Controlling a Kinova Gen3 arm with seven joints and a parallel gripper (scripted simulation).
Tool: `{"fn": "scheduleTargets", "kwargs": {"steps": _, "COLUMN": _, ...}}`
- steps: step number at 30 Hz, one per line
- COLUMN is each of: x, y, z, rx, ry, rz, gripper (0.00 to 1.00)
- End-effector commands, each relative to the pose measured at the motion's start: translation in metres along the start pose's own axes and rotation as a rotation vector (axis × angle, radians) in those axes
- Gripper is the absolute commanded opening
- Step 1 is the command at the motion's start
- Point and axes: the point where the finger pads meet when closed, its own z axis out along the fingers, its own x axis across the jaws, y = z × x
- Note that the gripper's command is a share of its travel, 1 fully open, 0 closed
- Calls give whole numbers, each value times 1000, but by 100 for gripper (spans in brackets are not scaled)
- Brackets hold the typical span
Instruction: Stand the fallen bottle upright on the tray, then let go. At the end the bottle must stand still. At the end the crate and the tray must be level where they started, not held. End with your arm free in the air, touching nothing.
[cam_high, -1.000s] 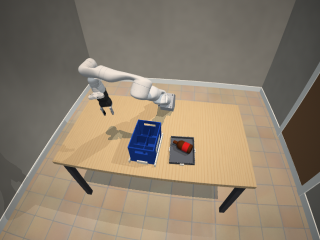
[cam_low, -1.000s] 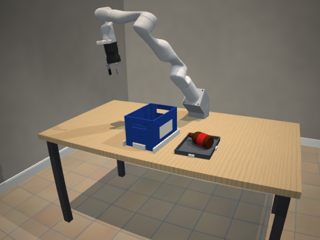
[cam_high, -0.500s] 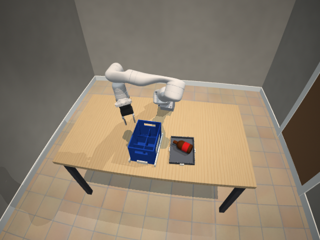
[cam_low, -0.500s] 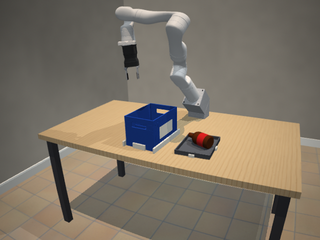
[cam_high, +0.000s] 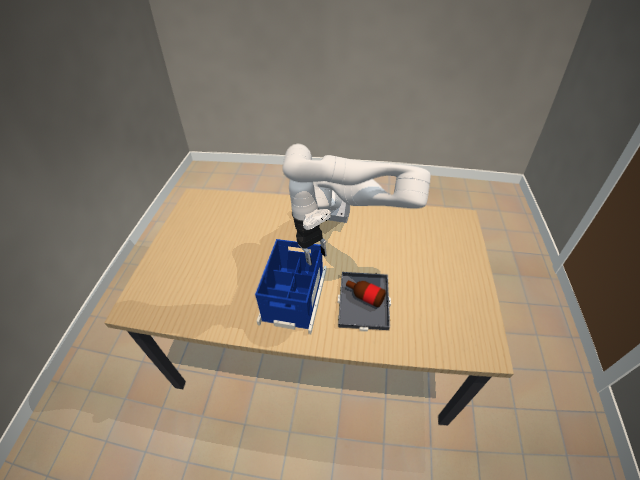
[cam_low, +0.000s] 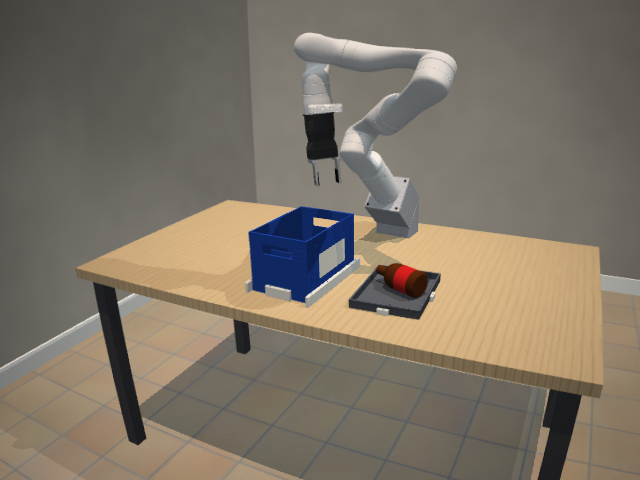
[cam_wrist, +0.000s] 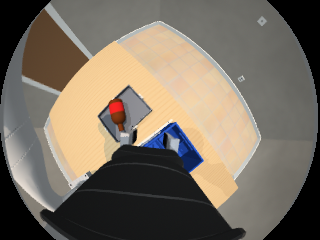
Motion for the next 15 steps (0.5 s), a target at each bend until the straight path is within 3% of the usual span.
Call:
{"fn": "scheduleTargets", "kwargs": {"steps": 1, "x": -43, "y": -20, "z": 29, "rx": -17, "ry": 42, "rz": -125, "gripper": 100}}
{"fn": "scheduleTargets", "kwargs": {"steps": 5, "x": -81, "y": -22, "z": 59, "rx": -26, "ry": 42, "rz": -212, "gripper": 100}}
{"fn": "scheduleTargets", "kwargs": {"steps": 7, "x": -81, "y": -22, "z": 59, "rx": -26, "ry": 42, "rz": -212, "gripper": 100}}
{"fn": "scheduleTargets", "kwargs": {"steps": 15, "x": -133, "y": -10, "z": 107, "rx": -49, "ry": 41, "rz": -337, "gripper": 100}}
